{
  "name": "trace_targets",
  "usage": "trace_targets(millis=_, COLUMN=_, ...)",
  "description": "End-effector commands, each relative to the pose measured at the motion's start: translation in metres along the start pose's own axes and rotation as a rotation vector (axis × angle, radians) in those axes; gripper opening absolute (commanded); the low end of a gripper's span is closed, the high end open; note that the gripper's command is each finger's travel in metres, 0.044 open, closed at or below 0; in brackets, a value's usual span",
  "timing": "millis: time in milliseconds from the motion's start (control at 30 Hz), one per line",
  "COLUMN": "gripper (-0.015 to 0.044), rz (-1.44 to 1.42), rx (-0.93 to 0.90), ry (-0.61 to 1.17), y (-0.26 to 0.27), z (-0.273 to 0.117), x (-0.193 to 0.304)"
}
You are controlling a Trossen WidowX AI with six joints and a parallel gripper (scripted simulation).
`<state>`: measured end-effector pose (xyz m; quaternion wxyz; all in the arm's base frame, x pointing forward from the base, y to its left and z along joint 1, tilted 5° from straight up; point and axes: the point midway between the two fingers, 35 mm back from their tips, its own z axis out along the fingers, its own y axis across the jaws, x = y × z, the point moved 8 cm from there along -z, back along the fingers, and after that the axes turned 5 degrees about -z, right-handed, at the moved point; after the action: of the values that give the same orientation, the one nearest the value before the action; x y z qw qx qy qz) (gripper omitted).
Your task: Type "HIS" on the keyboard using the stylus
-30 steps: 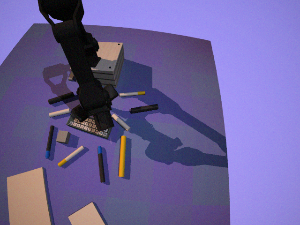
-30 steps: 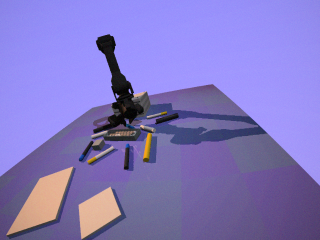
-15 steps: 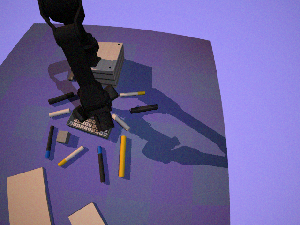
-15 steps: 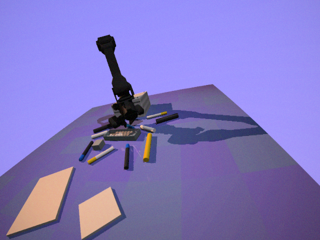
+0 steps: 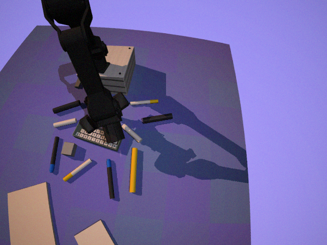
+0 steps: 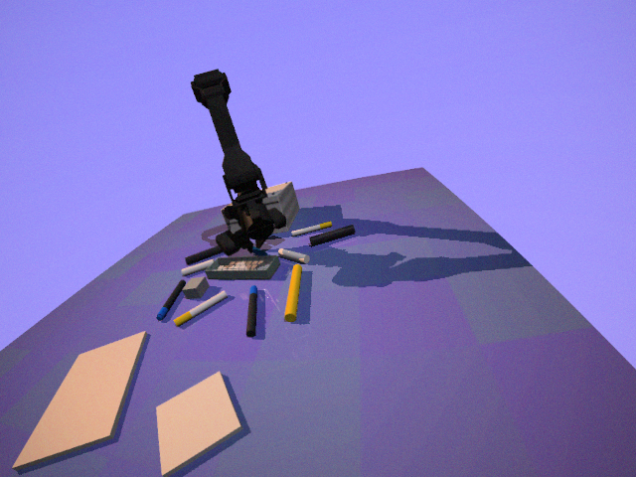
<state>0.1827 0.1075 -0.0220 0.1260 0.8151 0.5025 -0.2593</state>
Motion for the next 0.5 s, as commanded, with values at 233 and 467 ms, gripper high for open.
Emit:
trace_targets(millis=233, gripper=0.0000, rz=0.000, rx=0.000, ry=0.000, y=0.000, z=0.000, x=0.000)
trace_targets(millis=467, gripper=0.0000, rz=0.000, rx=0.000, ry=0.000, y=0.000, z=-0.010, x=-0.005)
